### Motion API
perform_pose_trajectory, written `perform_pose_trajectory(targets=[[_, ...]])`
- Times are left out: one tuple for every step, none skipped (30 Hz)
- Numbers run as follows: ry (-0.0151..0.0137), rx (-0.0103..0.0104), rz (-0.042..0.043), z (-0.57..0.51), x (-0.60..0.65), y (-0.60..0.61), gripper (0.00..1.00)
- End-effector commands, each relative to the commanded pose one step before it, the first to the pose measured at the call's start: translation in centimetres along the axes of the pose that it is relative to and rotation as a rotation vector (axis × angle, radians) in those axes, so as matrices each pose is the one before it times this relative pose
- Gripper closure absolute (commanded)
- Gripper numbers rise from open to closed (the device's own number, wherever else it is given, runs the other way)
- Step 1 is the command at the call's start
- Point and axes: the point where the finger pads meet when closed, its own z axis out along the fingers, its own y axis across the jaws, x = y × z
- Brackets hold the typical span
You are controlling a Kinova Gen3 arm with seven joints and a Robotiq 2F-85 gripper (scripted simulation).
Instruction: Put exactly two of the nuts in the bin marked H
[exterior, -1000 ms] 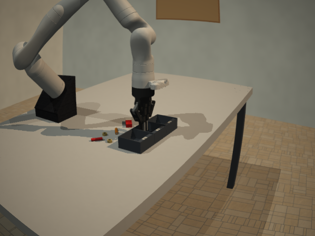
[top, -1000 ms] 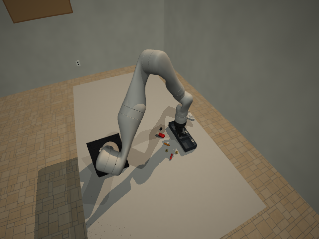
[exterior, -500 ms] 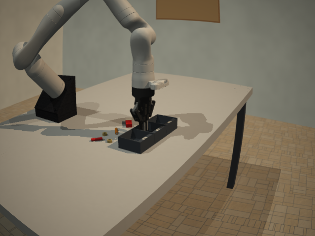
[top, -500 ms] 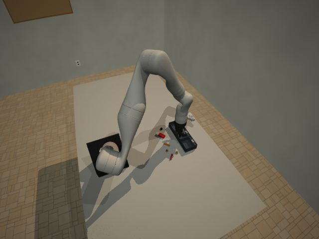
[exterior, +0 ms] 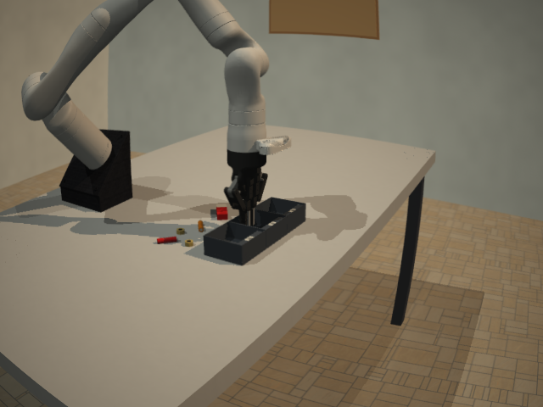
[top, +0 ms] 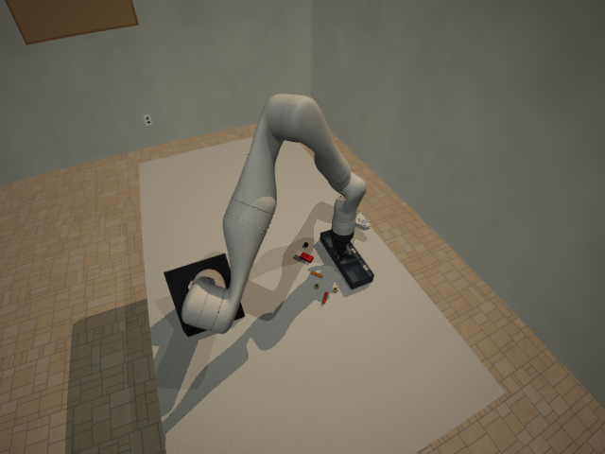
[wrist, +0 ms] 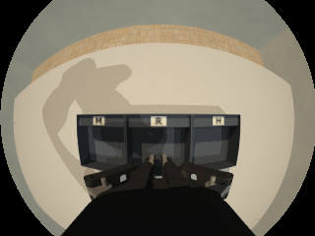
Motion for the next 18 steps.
perform_pose_trajectory(targets=[[0.00227, 0.00121, -0.00017, -0.328, 0.07, -0.044, 0.91], [0.0, 0.00001, 0.0, -0.132, -0.001, 0.0, 0.91], [0.0, 0.0, 0.0, -0.133, 0.0, 0.0, 0.91], [0.0, 0.0, 0.0, -0.133, 0.0, 0.0, 0.91], [0.0, 0.0, 0.0, -0.133, 0.0, 0.0, 0.91], [0.0, 0.0, 0.0, -0.133, 0.0, 0.0, 0.91], [0.0, 0.0, 0.0, -0.133, 0.0, 0.0, 0.91], [0.0, 0.0, 0.0, -0.133, 0.0, 0.0, 0.91], [0.0, 0.0, 0.0, -0.133, 0.0, 0.0, 0.91], [0.0, 0.0, 0.0, -0.133, 0.0, 0.0, 0.91], [0.0, 0.0, 0.0, -0.133, 0.0, 0.0, 0.91], [0.0, 0.0, 0.0, -0.133, 0.0, 0.0, 0.91], [0.0, 0.0, 0.0, -0.133, 0.0, 0.0, 0.91], [0.0, 0.0, 0.0, -0.133, 0.0, 0.0, 0.91], [0.0, 0.0, 0.0, 0.0, 0.0, 0.0, 0.91], [0.0, 0.0, 0.0, 0.0, 0.0, 0.0, 0.91], [0.0, -0.00001, 0.0, -0.137, 0.003, -0.001, 0.91], [0.0, 0.00001, 0.0, -0.132, -0.001, 0.0, 0.91]])
